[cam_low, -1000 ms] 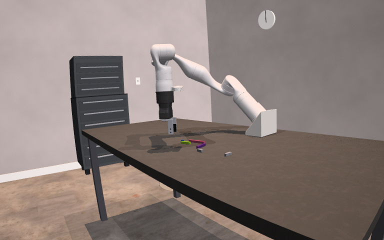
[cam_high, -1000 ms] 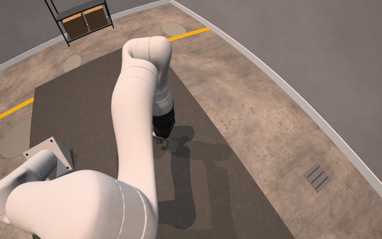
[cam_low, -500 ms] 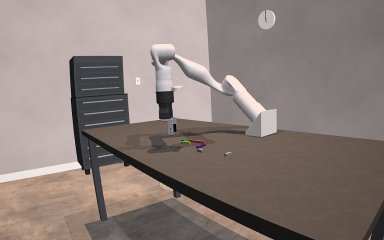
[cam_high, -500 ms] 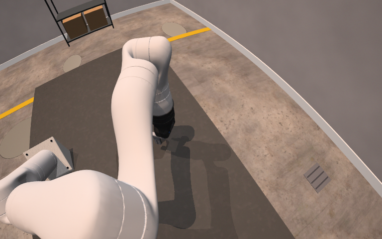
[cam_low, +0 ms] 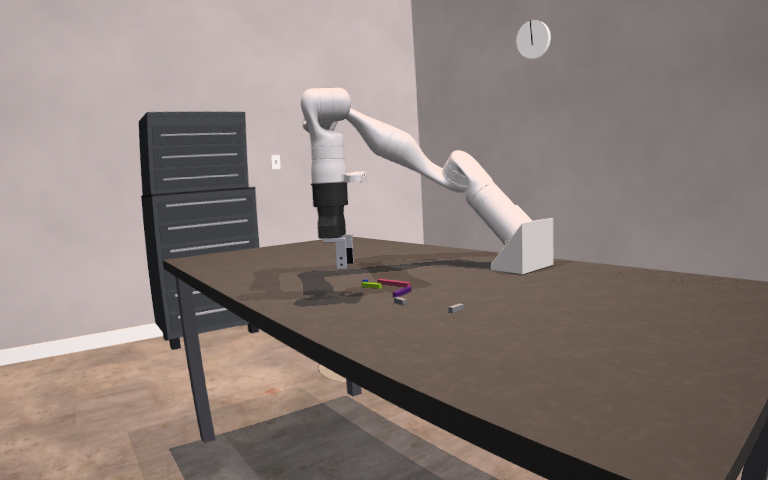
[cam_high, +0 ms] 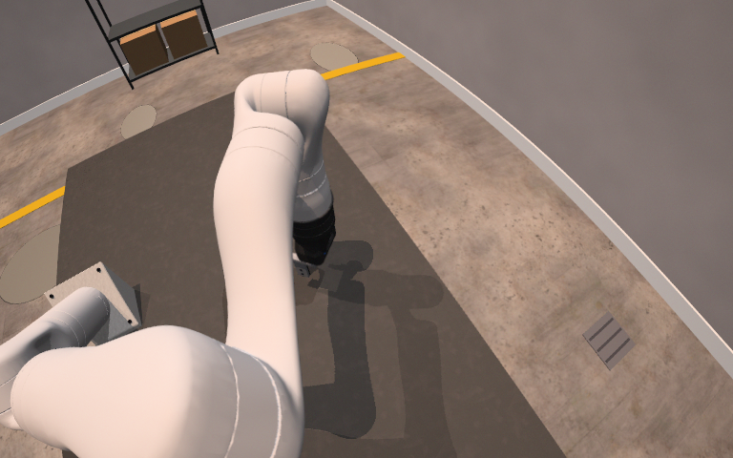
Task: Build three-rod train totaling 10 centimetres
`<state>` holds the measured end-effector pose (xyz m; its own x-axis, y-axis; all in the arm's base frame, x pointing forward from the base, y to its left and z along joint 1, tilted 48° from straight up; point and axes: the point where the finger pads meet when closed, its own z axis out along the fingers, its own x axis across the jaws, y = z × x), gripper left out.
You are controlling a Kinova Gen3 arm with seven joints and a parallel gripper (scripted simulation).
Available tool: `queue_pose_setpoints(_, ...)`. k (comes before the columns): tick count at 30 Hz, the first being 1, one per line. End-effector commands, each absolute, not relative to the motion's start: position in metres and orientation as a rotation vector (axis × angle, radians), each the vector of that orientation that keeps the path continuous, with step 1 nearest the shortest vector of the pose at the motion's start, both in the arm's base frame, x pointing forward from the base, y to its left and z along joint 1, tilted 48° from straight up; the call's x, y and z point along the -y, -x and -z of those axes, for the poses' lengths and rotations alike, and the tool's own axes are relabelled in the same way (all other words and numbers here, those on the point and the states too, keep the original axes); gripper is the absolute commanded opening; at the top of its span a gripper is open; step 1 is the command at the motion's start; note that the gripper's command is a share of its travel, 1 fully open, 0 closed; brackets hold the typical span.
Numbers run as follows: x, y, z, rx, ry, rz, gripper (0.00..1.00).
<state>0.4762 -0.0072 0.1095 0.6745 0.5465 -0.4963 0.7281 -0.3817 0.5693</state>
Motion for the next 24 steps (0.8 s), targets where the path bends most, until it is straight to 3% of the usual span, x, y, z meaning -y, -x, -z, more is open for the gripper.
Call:
queue_pose_setpoints(1, 0.006, -0.478, -0.110, -0.987, -2.085, 0.275, 1.00)
queue_pose_setpoints(24, -0.007, -0.470, -0.096, -0.814, -2.153, 0.186, 1.00)
